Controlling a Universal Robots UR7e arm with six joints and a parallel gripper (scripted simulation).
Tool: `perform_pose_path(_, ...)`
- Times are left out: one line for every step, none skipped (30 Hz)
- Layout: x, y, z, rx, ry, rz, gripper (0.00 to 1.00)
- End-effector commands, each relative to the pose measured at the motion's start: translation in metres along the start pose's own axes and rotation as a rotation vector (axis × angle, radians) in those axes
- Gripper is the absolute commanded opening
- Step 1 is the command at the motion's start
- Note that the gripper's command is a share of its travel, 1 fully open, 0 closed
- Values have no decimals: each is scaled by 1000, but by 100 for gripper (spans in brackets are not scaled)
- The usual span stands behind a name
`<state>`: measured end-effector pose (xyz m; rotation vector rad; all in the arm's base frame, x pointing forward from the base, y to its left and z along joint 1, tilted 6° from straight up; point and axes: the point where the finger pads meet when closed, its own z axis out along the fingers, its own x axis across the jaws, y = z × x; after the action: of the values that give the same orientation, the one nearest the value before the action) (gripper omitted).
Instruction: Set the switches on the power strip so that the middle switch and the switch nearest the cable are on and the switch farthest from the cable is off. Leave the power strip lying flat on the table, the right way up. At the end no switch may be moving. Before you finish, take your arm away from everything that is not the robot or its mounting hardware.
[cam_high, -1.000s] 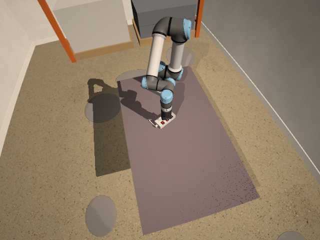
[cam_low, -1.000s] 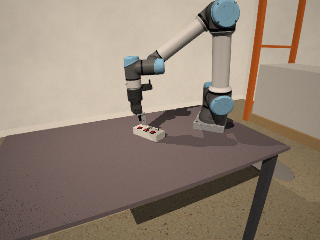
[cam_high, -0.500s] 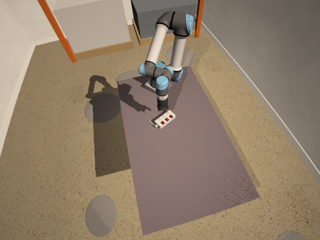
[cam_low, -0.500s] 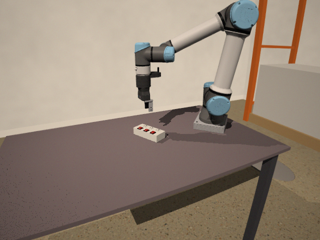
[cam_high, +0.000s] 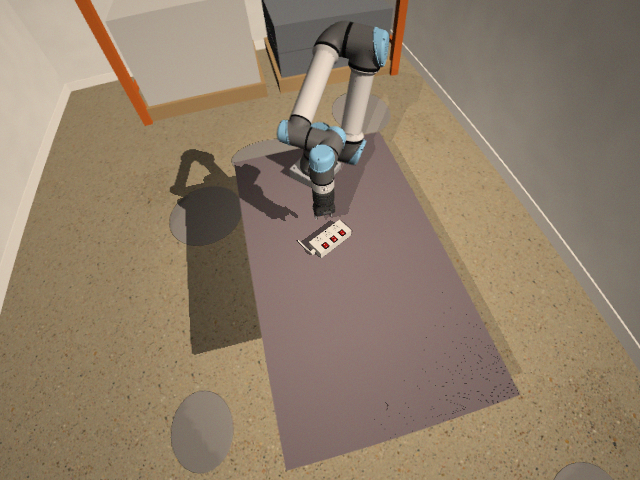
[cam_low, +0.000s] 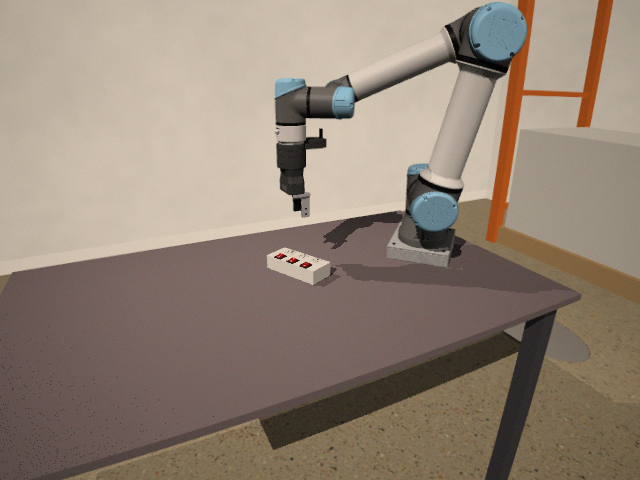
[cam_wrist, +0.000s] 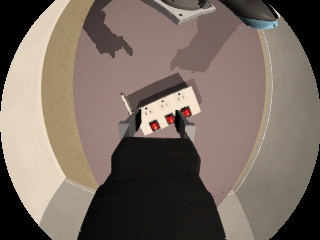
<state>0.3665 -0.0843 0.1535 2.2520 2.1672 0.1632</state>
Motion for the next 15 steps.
perform_pose_path(0, 0, 0, -1, 0, 0, 100)
perform_pose_path(0, 0, 0, -1, 0, 0, 100)
perform_pose_path(0, 0, 0, -1, 0, 1, 100)
perform_pose_path(0, 0, 0, -1, 0, 2, 100)
perform_pose_path(0, 0, 0, -1, 0, 6, 100)
perform_pose_path(0, 1, 0, -1, 0, 11, 100)
perform_pose_path(0, 1, 1, -1, 0, 19, 100)
perform_pose_path(0, 1, 1, -1, 0, 29, 100)
perform_pose_path(-1, 2, 2, -1, 0, 42, 100)
perform_pose_path(-1, 2, 2, -1, 0, 42, 100)
perform_pose_path(-1, 2, 2, -1, 0, 42, 100)
perform_pose_path(-1, 3, 3, -1, 0, 57, 100)
perform_pose_path(-1, 3, 4, -1, 0, 76, 100)
perform_pose_path(-1, 4, 5, -1, 0, 98, 100)
perform_pose_path(-1, 5, 6, -1, 0, 122, 100)
